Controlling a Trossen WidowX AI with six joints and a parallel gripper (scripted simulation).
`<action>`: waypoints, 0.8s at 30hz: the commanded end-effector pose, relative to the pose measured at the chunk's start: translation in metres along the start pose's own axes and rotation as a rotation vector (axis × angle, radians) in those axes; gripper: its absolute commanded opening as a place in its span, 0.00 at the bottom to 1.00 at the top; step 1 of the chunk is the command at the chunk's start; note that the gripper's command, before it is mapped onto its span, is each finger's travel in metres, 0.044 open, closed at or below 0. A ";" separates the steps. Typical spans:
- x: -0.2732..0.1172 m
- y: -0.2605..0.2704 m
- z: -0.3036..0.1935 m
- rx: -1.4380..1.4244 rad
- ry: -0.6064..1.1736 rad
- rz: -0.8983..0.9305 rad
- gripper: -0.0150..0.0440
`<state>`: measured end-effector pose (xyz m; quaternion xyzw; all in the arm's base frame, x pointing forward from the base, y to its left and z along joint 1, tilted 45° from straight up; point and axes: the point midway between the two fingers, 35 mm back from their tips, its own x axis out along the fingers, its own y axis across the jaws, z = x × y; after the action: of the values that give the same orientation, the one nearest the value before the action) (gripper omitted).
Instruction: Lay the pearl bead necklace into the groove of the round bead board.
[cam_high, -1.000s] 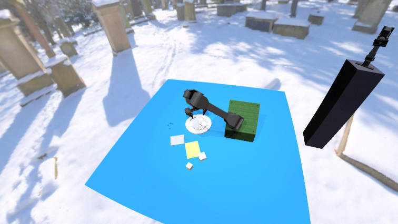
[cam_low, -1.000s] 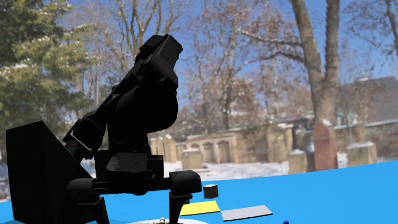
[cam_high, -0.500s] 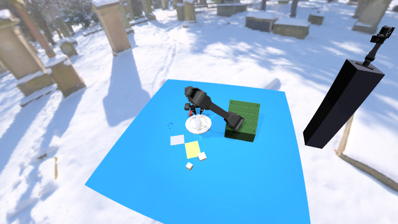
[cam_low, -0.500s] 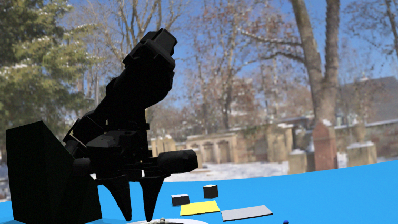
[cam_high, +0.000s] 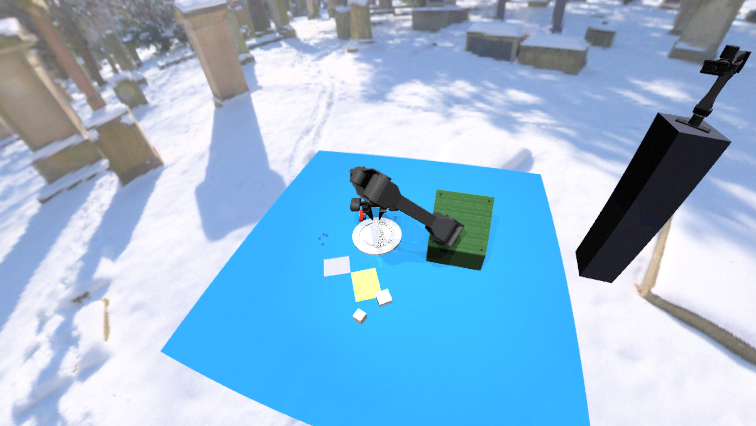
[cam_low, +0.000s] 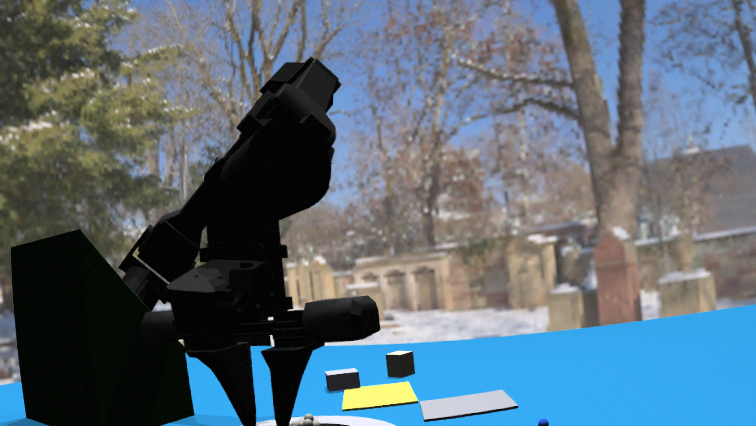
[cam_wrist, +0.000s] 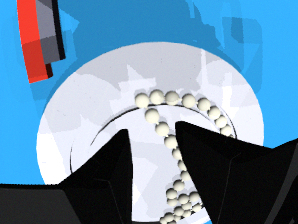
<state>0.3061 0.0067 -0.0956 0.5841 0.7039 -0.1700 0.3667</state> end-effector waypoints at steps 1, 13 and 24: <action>0.006 0.000 0.000 0.006 0.003 0.000 0.46; 0.026 -0.003 -0.001 0.014 0.008 -0.003 0.46; 0.027 -0.002 -0.001 0.007 0.002 -0.006 0.32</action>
<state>0.3024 0.0260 -0.1154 0.5836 0.7055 -0.1734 0.3628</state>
